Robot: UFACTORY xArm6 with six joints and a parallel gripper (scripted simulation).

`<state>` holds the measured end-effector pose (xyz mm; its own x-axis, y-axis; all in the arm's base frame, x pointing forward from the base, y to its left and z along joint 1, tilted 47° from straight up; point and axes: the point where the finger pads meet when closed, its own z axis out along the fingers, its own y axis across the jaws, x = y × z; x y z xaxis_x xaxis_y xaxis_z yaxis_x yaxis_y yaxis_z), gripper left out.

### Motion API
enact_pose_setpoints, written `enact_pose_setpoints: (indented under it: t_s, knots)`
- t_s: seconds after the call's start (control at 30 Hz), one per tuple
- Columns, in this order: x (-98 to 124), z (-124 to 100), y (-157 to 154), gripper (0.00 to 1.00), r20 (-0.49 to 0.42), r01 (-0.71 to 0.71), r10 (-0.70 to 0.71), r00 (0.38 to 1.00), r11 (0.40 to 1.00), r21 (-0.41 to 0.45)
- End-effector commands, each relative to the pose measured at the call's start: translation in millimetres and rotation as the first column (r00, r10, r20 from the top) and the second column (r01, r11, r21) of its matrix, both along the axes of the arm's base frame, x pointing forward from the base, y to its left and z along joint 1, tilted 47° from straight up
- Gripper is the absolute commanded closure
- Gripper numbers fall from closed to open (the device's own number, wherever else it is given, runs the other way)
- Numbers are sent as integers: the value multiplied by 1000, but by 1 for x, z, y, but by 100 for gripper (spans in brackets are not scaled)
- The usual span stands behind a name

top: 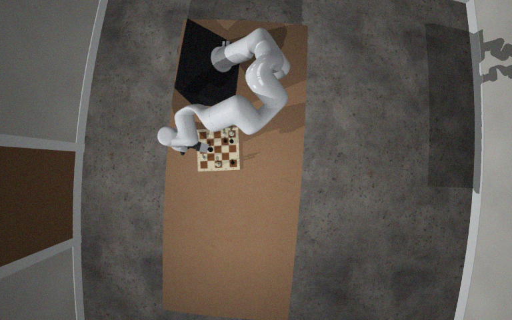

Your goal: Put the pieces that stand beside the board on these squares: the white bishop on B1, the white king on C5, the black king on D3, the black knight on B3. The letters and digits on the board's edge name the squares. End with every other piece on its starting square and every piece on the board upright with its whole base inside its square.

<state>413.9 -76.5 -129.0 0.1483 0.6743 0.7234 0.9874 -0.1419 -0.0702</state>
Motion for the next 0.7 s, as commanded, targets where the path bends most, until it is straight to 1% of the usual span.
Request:
enact_pose_setpoints:
  t_s: [0.0,0.33,0.67]
  knots:
    - [2,-7,7,63,3,2,-2,1000,1000,-2]
    - [3,-15,15,63,3,2,-2,1000,1000,-2]
    - [3,-16,16,63,3,2,-2,1000,1000,-2]
